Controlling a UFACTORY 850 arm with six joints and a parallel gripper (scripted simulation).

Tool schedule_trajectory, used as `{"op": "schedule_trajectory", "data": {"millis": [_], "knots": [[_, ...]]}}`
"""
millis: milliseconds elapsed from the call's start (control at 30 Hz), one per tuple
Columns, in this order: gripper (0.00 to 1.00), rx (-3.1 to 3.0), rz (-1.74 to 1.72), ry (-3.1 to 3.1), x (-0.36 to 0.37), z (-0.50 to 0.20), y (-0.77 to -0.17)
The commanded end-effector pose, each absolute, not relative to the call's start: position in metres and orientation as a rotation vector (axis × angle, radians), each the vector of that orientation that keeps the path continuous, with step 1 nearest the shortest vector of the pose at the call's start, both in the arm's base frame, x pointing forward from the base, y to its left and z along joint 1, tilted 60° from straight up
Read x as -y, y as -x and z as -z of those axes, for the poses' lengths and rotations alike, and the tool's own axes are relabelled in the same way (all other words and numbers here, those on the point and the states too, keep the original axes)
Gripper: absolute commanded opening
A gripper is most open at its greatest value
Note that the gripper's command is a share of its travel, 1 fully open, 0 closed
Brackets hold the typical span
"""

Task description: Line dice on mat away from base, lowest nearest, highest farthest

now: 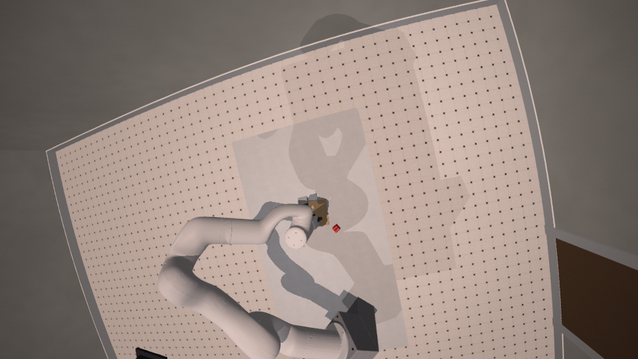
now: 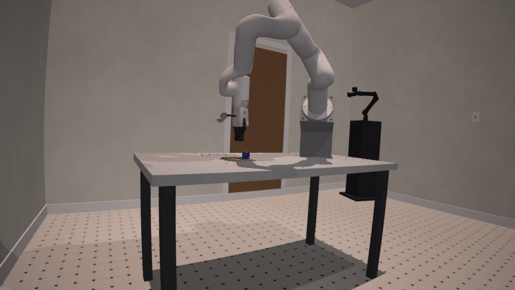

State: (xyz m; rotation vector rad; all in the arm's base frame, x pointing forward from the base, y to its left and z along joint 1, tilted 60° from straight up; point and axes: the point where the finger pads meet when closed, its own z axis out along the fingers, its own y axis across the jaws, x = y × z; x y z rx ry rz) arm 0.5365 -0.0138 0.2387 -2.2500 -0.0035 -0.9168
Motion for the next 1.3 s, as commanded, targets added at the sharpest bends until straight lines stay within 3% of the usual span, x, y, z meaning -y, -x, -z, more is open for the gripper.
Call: {"op": "schedule_trajectory", "data": {"millis": [0,633,1267], "knots": [[0.27,0.003,0.918,2.25,0.007,-0.233,-0.544],[0.27,0.003,0.918,2.25,-0.036,-0.197,-0.588],[0.27,0.003,0.918,2.25,-0.039,-0.194,-0.591]]}}
